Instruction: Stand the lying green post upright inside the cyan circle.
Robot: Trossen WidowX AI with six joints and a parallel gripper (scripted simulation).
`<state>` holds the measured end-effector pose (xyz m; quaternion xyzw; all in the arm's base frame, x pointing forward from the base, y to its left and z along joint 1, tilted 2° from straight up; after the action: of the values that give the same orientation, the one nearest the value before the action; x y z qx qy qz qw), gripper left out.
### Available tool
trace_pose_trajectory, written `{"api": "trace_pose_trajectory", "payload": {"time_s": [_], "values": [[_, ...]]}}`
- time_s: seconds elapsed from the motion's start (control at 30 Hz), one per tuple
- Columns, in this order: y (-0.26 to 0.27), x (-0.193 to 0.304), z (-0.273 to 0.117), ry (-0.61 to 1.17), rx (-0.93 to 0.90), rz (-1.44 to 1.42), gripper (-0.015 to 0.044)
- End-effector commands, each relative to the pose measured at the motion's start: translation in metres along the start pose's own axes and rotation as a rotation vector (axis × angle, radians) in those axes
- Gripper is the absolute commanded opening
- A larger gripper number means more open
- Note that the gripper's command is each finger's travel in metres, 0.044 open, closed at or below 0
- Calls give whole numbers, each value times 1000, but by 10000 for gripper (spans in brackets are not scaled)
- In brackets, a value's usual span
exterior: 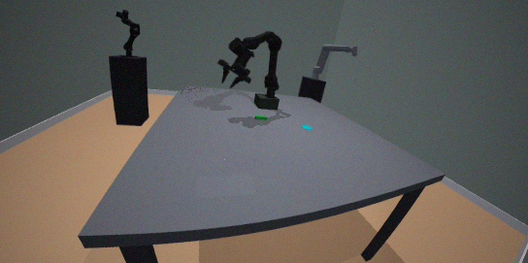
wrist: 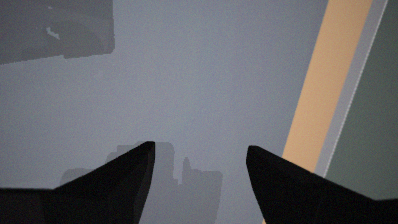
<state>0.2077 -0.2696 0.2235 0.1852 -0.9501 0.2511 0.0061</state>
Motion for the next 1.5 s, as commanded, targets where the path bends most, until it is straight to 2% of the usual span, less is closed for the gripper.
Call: {"api": "trace_pose_trajectory", "payload": {"time_s": [0.0, 0.27, 0.53, 0.87, 1.13, 1.37, 1.47], "values": [[28, -29, -8, -76, -85, -293, 232], [85, -74, -27, -236, -213, -854, 232], [140, -98, -48, -401, -309, -1360, 232], [142, -99, -46, -405, -311, -1371, 232], [189, -110, 50, -405, -312, -1371, 232], [194, -109, 57, -405, -312, -1371, 232], [194, -109, 57, -405, -312, -1371, 154]]}}
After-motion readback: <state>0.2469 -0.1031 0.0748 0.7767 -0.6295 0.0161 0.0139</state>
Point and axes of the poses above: the point midway between the two fingers, 35 mm back from their tips, its own z axis out along the fingers, its own y axis across the jaws, x = y × z, the point moved 10 cm from there along -z, back along the fingers, and after that the axes turned 14 degrees about -z, right-handed, at the moved point
